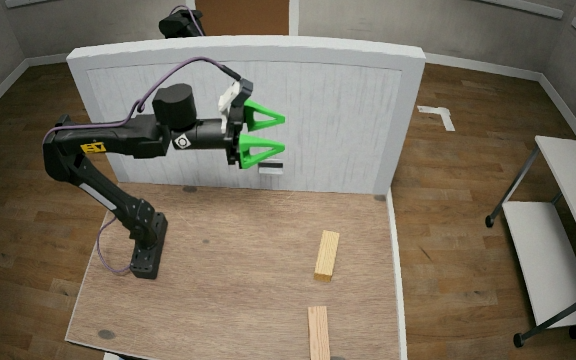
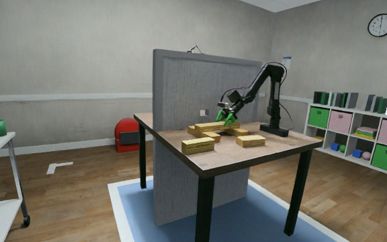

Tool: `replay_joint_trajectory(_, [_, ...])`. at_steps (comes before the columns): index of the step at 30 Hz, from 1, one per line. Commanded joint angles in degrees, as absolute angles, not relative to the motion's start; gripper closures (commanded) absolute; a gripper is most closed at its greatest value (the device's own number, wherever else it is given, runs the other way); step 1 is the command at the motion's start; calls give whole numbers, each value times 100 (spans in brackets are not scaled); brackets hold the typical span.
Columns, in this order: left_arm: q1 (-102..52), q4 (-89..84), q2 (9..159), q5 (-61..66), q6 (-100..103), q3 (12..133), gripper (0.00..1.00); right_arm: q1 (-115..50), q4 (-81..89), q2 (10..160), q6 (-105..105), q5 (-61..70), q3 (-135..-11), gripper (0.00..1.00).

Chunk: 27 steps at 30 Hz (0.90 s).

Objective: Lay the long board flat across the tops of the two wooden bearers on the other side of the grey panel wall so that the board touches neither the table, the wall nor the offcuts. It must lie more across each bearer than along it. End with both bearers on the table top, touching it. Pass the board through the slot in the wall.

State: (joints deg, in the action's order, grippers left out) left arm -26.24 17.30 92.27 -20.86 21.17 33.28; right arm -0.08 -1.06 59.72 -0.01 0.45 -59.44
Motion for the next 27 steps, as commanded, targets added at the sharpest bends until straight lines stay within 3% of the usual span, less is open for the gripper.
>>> replay_joint_trajectory(1, [-2679, 1405, 8981, -2185, 2070, 3555, 22, 15, -518, 6023, 1, 123, -6241, 22])
replay_joint_trajectory(13, [-2682, 1397, 8907, -2174, 2077, 3619, 22, 15, -518, 6023, 1, 123, -6241, 22])
replay_joint_trajectory(27, [-2649, -364, 8054, -2093, 2094, 4253, 22, 15, -518, 6023, 1, 123, -6241, 22])
